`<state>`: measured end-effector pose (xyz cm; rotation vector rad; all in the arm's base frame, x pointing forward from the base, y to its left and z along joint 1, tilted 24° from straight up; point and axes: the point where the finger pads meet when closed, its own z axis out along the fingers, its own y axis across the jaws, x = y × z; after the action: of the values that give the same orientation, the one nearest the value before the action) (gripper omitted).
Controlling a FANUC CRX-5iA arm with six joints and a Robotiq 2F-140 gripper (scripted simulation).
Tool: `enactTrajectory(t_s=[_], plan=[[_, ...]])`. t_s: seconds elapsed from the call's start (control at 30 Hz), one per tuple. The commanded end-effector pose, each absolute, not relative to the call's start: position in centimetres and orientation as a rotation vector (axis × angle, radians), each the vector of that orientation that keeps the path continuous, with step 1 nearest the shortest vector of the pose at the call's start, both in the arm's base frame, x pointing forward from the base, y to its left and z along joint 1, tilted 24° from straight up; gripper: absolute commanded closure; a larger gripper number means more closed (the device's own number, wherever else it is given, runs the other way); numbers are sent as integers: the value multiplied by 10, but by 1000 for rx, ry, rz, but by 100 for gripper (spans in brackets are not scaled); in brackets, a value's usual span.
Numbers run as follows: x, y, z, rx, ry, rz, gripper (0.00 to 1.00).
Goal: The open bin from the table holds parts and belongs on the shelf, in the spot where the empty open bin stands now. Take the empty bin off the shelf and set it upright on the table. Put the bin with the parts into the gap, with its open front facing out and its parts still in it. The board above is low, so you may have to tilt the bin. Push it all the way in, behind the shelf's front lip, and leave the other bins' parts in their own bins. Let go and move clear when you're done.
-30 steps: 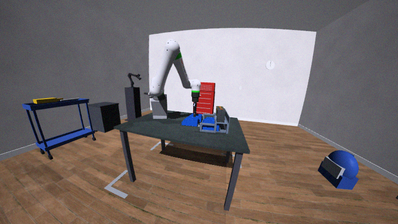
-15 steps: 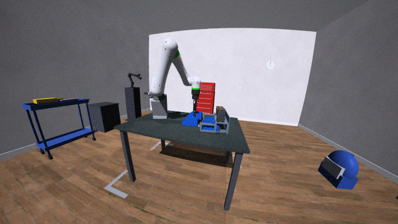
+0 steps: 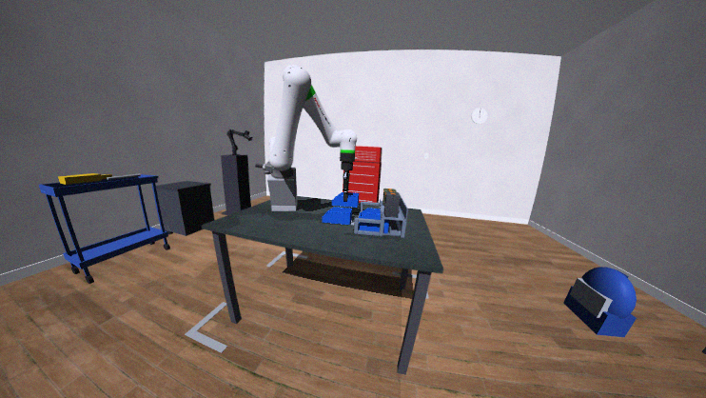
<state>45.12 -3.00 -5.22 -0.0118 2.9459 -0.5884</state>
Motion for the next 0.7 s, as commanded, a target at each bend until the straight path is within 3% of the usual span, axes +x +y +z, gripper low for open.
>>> enactTrajectory(t_s=[0.0, 0.67], plan=[[451, -28, -47, -12, 2945, -588, 90], [450, -25, -41, -12, 2945, -588, 90]])
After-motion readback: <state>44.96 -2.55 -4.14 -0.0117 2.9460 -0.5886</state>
